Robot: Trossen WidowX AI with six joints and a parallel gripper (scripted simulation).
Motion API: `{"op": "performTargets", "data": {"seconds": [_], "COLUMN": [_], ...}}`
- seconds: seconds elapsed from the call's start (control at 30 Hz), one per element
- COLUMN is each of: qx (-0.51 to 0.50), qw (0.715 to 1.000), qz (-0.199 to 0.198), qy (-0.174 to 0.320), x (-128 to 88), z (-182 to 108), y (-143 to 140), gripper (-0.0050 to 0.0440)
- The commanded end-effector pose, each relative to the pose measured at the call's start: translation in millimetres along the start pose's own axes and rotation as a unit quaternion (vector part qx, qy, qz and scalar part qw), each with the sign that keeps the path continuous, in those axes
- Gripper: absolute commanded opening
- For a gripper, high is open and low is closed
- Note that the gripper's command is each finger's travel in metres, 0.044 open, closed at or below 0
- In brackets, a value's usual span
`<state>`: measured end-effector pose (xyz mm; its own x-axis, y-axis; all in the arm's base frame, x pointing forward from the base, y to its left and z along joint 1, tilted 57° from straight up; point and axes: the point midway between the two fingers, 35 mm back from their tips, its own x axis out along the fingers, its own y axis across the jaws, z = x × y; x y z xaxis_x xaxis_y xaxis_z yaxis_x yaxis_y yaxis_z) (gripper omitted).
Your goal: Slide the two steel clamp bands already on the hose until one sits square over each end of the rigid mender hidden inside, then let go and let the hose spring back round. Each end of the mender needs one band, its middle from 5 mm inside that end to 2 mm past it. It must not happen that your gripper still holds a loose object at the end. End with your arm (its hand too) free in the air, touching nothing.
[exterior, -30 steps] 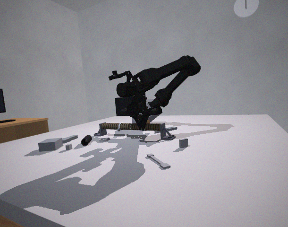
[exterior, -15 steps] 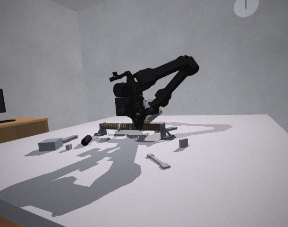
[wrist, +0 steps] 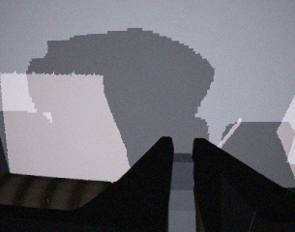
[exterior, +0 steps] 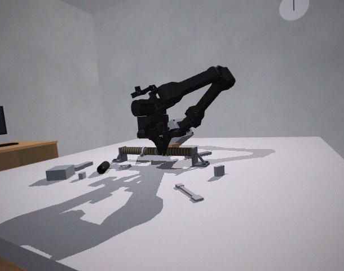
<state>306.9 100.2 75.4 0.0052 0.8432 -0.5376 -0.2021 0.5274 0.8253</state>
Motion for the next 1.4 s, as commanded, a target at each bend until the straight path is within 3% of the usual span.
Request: {"op": "performTargets", "data": {"seconds": [0.0, 1.37], "qx": [0.001, 0.001], "qw": [1.000, 1.000], "qz": [-0.002, -0.002], "qy": [0.000, 0.000], "x": [0, 0], "z": [0, 0], "y": [-6, -49], "gripper": [0.0000, 0.0000]}}
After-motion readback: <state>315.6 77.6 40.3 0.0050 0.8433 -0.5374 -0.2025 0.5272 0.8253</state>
